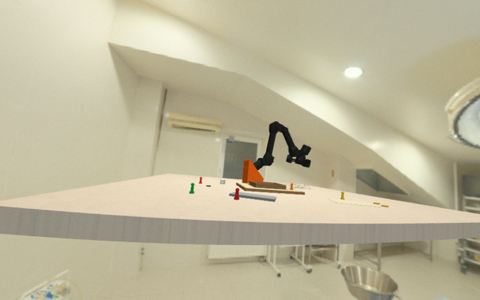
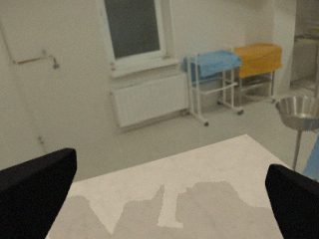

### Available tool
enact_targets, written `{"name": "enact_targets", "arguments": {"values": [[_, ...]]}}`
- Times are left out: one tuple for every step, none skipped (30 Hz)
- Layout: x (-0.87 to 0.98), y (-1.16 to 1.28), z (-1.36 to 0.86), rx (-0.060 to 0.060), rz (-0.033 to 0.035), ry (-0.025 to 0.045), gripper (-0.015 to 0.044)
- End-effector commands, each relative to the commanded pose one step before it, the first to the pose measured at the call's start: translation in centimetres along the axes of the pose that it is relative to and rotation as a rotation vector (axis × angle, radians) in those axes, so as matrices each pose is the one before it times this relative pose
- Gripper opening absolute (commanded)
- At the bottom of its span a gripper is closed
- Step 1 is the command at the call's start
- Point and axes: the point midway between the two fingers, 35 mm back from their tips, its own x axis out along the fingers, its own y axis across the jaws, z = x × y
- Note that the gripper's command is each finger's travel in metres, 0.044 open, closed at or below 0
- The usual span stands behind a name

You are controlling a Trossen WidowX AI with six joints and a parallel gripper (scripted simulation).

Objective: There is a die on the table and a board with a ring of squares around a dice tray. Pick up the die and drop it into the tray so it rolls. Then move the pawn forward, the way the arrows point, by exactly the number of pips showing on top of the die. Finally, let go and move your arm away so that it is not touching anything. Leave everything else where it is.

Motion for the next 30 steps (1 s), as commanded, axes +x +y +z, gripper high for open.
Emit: {"name": "enact_targets", "arguments": {"values": [[-0.024,-0.067,-0.066,0.0008,-0.00227,0.00236,0.0374],[-0.074,-0.2,-0.199,0.0024,-0.00683,0.00707,0.0348],[-0.125,-0.334,-0.332,0.004,-0.0114,0.01175,0.0321],[-0.18,-0.47,-0.465,0.0056,-0.01601,0.0164,0.0295],[-0.237,-0.607,-0.599,0.0073,-0.02066,0.021,0.0275],[-0.297,-0.747,-0.732,0.0091,-0.02536,0.02552,0.0275],[-0.334,-0.827,-0.805,0.0101,-0.02797,0.02785,0.0275],[-0.341,-0.838,-0.81,0.0103,-0.02819,0.02775,0.0275],[-0.347,-0.846,-0.811,0.0105,-0.02831,0.02756,0.0275],[-0.352,-0.855,-0.813,0.0107,-0.02842,0.02737,0.0275],[-0.369,-0.869,-0.809,0.0104,-0.02891,0.02722,0.0275],[-0.381,-0.88,-0.807,0.0103,-0.02924,0.02702,0.0275],[-0.39,-0.889,-0.805,0.0103,-0.02943,0.02678,0.0275],[-0.397,-0.897,-0.805,0.0104,-0.02956,0.02656,0.0275],[-0.403,-0.905,-0.806,0.0106,-0.02965,0.02636,0.0275],[-0.408,-0.912,-0.808,0.0109,-0.02969,0.02617,0.0275],[-0.412,-0.919,-0.811,0.0111,-0.02973,0.02597,0.0275],[-0.417,-0.925,-0.814,0.0114,-0.02975,0.02578,0.0275],[-0.421,-0.932,-0.817,0.0117,-0.02976,0.02558,0.0275],[-0.425,-0.938,-0.82,0.0119,-0.02977,0.02538,0.0275],[-0.429,-0.945,-0.823,0.0122,-0.02977,0.02519,0.0275],[-0.433,-0.952,-0.826,0.0125,-0.02976,0.025,0.0275],[-0.436,-0.958,-0.829,0.0128,-0.02973,0.02479,0.0275],[-0.44,-0.963,-0.832,0.0131,-0.02969,0.02459,0.0275],[-0.443,-0.969,-0.836,0.0134,-0.02964,0.02438,0.0275],[-0.446,-0.974,-0.839,0.0137,-0.02957,0.02417,0.0275],[-0.449,-0.979,-0.842,0.0141,-0.0295,0.02396,0.0275],[-0.452,-0.985,-0.845,0.0144,-0.02943,0.02373,0.0275],[-0.455,-0.989,-0.848,0.0147,-0.02935,0.02351,0.0275],[-0.457,-0.994,-0.851,0.015,-0.02924,0.0233,0.0275]]}}
